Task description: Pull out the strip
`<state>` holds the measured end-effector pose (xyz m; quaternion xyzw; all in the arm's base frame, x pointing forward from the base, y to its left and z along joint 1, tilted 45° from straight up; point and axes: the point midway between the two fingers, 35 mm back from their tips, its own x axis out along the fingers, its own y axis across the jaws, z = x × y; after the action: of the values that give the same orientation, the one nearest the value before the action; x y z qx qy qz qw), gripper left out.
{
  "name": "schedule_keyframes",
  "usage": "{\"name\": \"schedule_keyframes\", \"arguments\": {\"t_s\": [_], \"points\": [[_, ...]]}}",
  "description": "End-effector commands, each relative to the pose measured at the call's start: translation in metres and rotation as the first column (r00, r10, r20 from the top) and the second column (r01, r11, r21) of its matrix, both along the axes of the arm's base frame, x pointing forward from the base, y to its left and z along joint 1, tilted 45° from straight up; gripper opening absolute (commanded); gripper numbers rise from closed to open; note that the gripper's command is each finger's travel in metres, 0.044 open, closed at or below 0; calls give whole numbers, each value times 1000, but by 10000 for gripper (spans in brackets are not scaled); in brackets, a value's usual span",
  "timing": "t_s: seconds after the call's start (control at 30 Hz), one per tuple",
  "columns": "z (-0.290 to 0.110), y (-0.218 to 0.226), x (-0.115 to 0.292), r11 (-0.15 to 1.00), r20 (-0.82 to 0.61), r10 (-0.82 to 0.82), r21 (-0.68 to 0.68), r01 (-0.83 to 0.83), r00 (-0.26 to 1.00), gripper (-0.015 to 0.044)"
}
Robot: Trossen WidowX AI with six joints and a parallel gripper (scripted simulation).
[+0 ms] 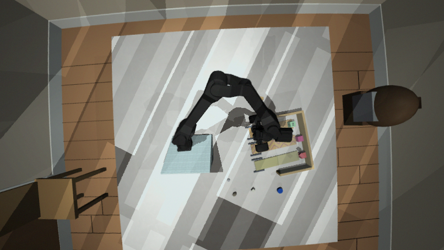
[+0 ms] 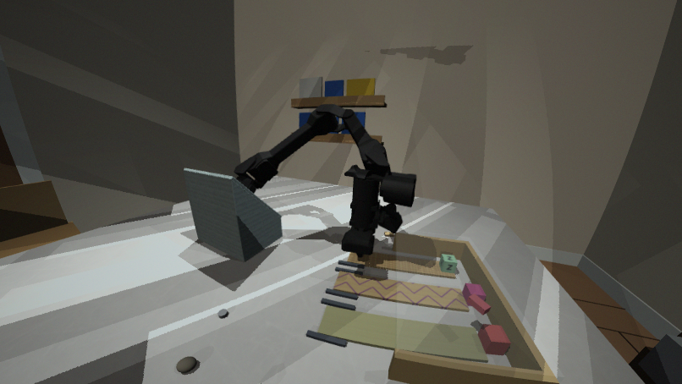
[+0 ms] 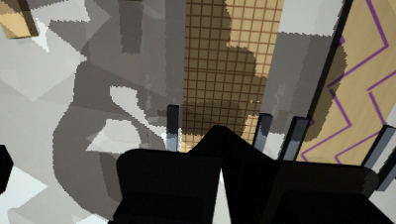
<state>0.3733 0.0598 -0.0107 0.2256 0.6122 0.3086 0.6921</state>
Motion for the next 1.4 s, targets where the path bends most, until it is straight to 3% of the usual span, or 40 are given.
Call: {"name": "schedule_keyframes", "arguments": {"t_s": [0.0, 0.67, 1.37], "points": [[-1, 2, 0, 1000, -4, -2, 6, 2, 1000, 0], [-3, 3, 0, 1000, -4, -2, 6, 2, 1000, 0], [-8, 1, -30, 1000, -5, -2, 6, 2, 1000, 0]]}}
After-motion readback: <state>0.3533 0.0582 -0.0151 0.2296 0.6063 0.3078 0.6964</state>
